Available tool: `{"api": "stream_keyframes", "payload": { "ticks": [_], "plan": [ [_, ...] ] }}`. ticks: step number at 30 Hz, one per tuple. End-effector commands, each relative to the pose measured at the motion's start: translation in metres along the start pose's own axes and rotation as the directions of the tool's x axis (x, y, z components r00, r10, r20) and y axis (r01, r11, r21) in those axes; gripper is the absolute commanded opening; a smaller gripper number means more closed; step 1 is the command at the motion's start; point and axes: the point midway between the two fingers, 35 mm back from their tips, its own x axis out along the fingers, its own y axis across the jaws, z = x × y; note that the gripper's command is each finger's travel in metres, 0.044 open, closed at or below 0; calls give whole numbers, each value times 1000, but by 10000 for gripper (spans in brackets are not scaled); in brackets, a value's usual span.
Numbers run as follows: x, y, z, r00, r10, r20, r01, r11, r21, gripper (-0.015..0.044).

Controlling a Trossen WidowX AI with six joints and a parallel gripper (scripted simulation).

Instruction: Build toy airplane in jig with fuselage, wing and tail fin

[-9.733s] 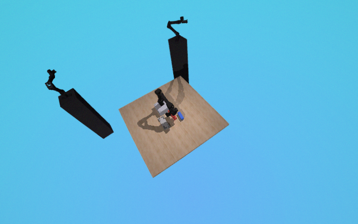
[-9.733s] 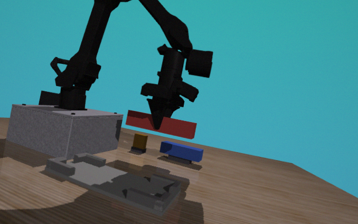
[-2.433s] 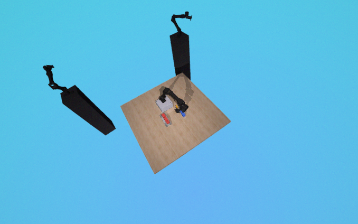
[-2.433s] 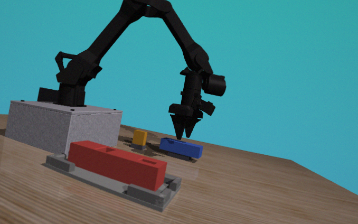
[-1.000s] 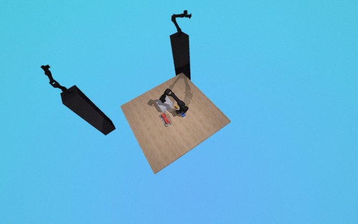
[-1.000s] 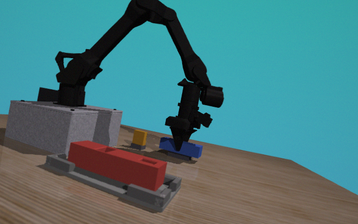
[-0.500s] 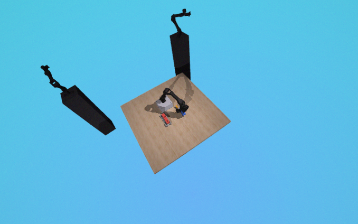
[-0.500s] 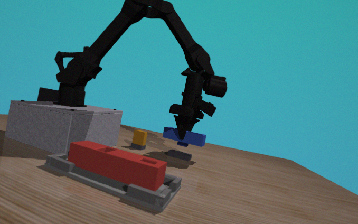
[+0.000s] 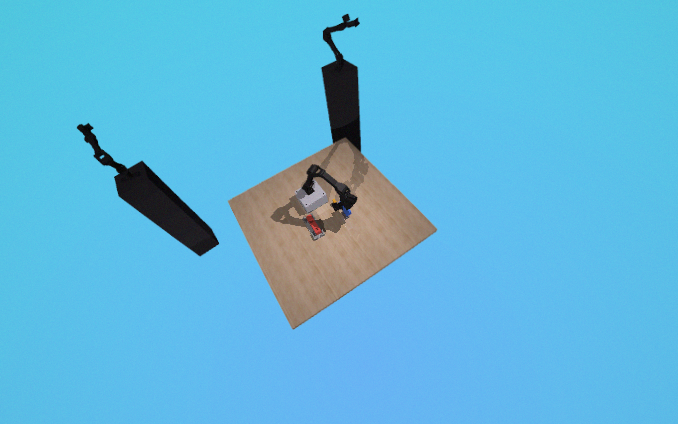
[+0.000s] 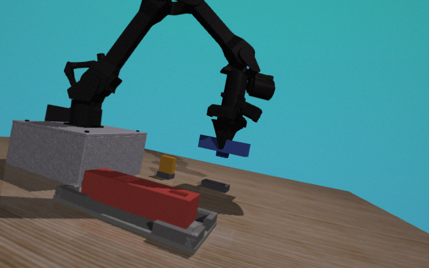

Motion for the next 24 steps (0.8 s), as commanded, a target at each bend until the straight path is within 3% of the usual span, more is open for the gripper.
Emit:
{"api": "stream_keyframes", "payload": {
  "ticks": [1, 10, 24],
  "plan": [
    [-15, 0, 0, 1000, 6, 5, -6, 1000, 5, 0],
    [-42, -2, -4, 1000, 6, 5, -6, 1000, 3, 0],
    [-38, -40, 4, 1000, 6, 6, -7, 984, 177, 0]
  ]
}}
